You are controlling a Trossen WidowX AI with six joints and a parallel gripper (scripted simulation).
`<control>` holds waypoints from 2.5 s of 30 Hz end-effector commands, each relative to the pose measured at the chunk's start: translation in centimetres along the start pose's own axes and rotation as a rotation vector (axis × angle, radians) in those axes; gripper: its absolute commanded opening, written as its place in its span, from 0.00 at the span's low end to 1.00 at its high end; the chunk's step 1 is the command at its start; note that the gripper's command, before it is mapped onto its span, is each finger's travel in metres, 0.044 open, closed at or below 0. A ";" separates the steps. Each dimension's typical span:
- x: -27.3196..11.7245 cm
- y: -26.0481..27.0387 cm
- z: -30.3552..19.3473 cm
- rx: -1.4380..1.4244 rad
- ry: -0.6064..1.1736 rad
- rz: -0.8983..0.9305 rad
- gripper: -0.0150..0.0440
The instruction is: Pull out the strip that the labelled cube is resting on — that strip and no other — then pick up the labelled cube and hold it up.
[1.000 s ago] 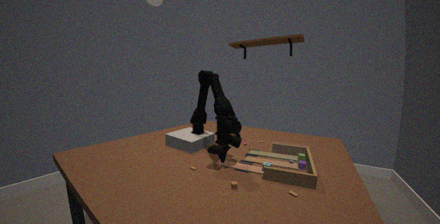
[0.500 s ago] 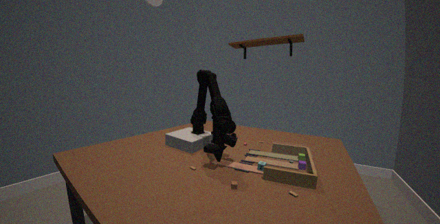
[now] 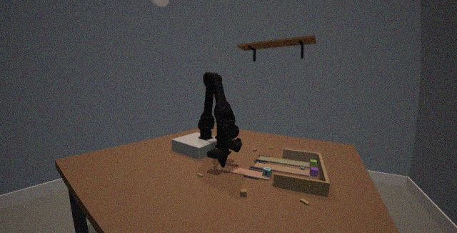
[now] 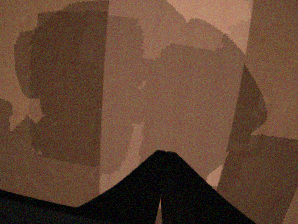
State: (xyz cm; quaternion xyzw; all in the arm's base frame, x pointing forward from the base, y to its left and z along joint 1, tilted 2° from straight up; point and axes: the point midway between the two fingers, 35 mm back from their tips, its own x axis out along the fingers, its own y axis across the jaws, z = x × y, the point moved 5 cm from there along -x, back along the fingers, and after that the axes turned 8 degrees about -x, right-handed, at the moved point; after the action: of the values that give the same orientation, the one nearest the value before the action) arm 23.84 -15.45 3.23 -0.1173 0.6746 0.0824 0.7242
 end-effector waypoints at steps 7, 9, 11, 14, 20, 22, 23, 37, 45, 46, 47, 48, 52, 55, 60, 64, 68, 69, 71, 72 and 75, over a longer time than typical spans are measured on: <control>0.7 0.5 -1.4 0.004 0.030 0.023 0.25; 0.7 0.5 -1.4 0.004 0.030 0.023 0.25; 0.7 0.5 -1.4 0.004 0.030 0.023 0.25; 0.7 0.5 -1.4 0.004 0.030 0.023 0.25; 0.7 0.5 -1.4 0.004 0.030 0.023 0.25; 0.7 0.5 -1.4 0.004 0.030 0.023 0.25; 0.7 0.5 -1.4 0.004 0.030 0.023 0.25; -3.2 -0.2 -0.4 0.004 0.023 0.017 0.25; -4.2 -0.4 1.1 0.081 0.029 0.021 0.39; -4.3 -0.5 1.7 0.115 0.028 0.020 0.43; -4.4 -0.5 2.2 0.123 0.028 0.020 0.48; -4.4 -0.5 2.3 0.126 0.028 0.020 0.52; -4.5 -0.7 4.0 0.126 0.027 0.020 0.70; -4.7 -0.8 5.3 0.126 0.026 0.020 0.83; -4.9 -1.1 7.3 0.126 0.024 0.020 1.00; -5.2 -1.3 9.0 0.126 0.023 0.020 1.00; -5.4 -1.5 10.7 0.126 0.022 0.020 1.00; -5.4 -1.5 11.1 0.126 0.022 0.020 1.00; -5.5 -1.6 12.0 0.126 0.021 0.020 1.00; -5.6 -1.6 12.4 0.126 0.021 0.020 1.00; -5.7 -1.7 13.6 0.126 0.020 0.020 1.00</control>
State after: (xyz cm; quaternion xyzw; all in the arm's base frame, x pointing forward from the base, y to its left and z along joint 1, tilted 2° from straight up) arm 35.88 -13.35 9.85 -0.0665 0.6842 0.0477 0.7247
